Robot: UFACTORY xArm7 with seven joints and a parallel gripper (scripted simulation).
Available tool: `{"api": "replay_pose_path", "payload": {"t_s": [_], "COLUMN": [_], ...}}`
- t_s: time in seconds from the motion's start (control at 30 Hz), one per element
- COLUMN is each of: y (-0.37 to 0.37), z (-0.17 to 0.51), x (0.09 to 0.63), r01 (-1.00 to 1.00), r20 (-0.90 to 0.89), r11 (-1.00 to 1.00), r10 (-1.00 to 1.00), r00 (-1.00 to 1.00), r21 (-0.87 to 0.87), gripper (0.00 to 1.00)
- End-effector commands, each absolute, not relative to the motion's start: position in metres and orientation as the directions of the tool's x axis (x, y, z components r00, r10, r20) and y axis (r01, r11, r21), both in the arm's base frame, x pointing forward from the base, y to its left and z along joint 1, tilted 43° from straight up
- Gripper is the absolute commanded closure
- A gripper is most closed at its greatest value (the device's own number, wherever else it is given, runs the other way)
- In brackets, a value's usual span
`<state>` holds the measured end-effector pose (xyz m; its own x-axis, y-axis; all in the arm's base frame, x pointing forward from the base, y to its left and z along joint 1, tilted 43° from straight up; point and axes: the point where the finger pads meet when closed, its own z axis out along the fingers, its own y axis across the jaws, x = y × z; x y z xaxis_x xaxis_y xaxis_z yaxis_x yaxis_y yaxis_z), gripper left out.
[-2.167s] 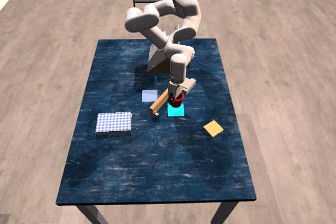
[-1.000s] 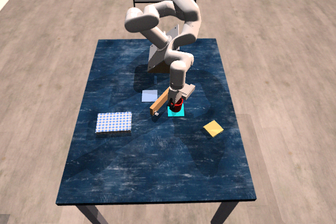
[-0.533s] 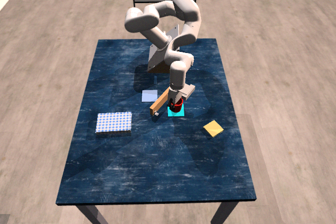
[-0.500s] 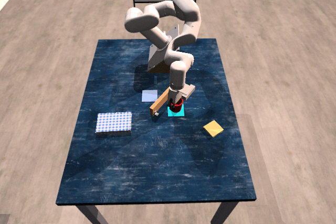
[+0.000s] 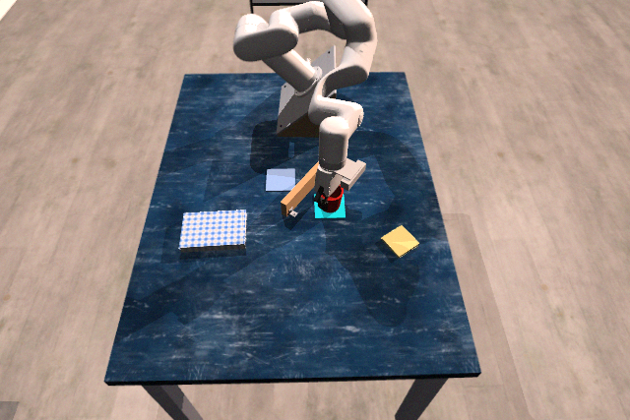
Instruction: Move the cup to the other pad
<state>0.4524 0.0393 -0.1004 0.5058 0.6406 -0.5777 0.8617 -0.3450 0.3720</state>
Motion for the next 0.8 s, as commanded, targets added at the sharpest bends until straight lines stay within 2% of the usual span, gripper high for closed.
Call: {"api": "replay_pose_path", "payload": {"t_s": [0.0,0.2,0.23,0.77], "y": [0.0406,0.0406,0.0406,0.0406], "z": [-0.0996,-0.0996,-0.0996,-0.0996], "x": [0.4537,0.4538,0.4538,0.4538], "r01": [0.862,0.862,0.862,0.862], "r20": [-0.576,-0.576,-0.576,-0.576], "r11": [-0.342,-0.342,-0.342,-0.342], "r10": [0.643,0.643,0.643,0.643], "r00": [0.505,0.505,0.505,0.505], "r21": [0.375,0.375,0.375,0.375], "gripper": [0.15,0.15,0.00,0.00]}}
